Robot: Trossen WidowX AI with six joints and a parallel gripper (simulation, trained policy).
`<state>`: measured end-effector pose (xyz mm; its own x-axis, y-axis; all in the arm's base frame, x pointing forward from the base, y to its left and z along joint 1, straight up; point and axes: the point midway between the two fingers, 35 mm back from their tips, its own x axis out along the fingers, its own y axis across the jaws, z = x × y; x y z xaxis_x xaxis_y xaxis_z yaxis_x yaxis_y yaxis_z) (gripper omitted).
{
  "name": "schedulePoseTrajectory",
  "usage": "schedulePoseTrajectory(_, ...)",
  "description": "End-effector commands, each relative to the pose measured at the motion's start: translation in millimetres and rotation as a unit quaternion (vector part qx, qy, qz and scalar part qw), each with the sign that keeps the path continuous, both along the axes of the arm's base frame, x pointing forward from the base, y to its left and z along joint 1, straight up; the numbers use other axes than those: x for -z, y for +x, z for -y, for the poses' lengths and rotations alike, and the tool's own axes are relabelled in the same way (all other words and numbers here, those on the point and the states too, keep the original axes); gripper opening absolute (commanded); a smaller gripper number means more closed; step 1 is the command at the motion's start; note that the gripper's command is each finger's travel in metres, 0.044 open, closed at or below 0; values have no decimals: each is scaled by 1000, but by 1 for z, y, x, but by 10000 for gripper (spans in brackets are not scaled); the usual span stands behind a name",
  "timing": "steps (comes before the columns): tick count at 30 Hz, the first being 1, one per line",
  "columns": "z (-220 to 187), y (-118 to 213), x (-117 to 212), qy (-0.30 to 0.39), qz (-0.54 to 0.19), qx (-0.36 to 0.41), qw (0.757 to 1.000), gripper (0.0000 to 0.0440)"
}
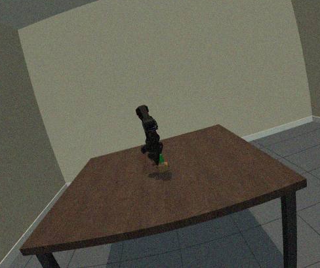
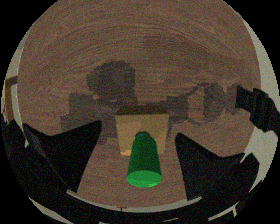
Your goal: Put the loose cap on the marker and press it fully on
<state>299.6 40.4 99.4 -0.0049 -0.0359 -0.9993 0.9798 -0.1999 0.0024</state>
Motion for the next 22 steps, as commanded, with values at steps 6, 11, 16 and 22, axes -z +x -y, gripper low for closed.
schedulePoseTrajectory(6,0,1,-13,5,32,4,999,440)
schedulePoseTrajectory(11,0,0,-30,8,46,9,999,440)
schedulePoseTrajectory(16,0,-2,-48,11,51,11,999,440)
schedulePoseTrajectory(22,1,-10,-59,13,51,12,999,440)
